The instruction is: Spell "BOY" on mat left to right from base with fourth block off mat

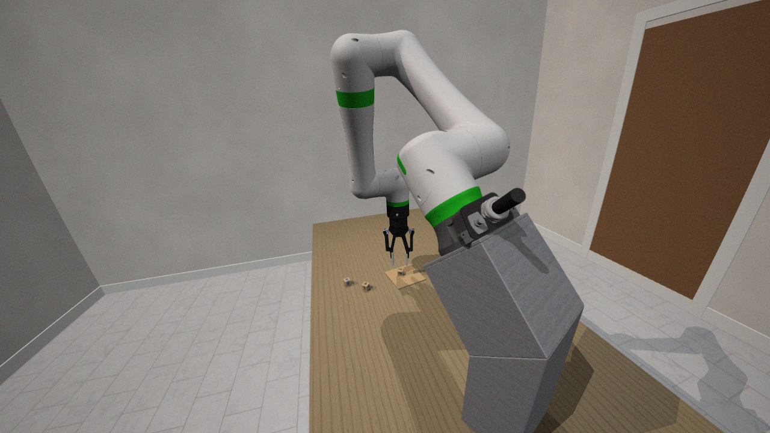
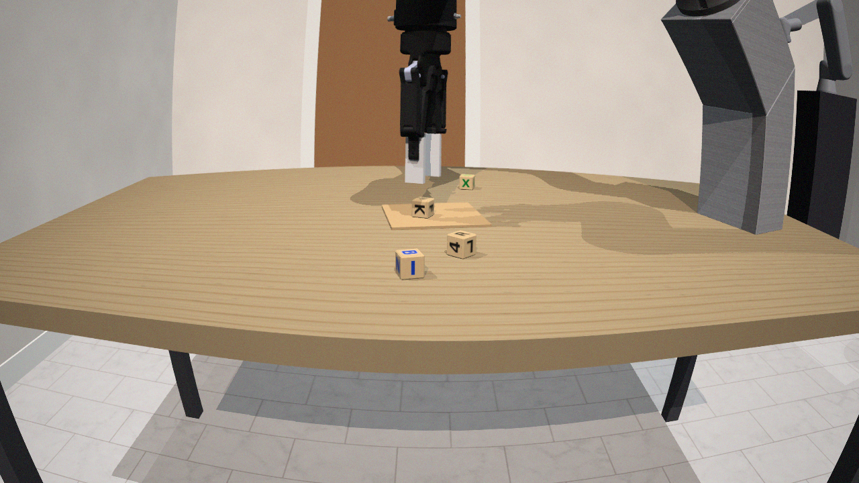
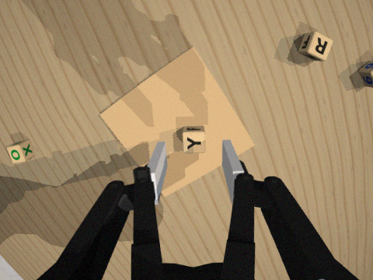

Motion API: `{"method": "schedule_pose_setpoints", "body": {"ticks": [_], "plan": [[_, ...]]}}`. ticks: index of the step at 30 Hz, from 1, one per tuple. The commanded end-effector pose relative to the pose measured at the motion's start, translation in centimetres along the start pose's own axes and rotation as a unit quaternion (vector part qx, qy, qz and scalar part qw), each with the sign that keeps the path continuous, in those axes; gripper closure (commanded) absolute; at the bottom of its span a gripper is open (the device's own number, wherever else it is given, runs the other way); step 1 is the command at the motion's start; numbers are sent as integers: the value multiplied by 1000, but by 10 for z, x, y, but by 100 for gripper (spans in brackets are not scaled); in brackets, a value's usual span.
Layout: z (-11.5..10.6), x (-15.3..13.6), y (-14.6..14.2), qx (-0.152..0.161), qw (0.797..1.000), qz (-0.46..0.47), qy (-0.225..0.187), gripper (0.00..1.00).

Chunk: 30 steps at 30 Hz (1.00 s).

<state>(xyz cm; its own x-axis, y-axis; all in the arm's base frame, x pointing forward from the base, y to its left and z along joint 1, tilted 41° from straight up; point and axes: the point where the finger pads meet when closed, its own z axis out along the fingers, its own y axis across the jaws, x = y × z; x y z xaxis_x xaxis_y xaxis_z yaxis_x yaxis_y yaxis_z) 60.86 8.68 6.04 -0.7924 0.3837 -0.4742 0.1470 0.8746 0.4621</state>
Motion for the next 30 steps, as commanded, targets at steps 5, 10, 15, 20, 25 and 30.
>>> {"method": "schedule_pose_setpoints", "body": {"ticks": [5, 10, 15, 20, 25, 30], "plan": [[10, 0, 0, 0, 1000, 0, 0, 63], [13, 0, 0, 0, 1000, 0, 0, 63], [17, 0, 0, 0, 1000, 0, 0, 63], [19, 0, 0, 0, 1000, 0, 0, 63], [19, 0, 0, 0, 1000, 0, 0, 63], [20, 0, 0, 0, 1000, 0, 0, 63]]}}
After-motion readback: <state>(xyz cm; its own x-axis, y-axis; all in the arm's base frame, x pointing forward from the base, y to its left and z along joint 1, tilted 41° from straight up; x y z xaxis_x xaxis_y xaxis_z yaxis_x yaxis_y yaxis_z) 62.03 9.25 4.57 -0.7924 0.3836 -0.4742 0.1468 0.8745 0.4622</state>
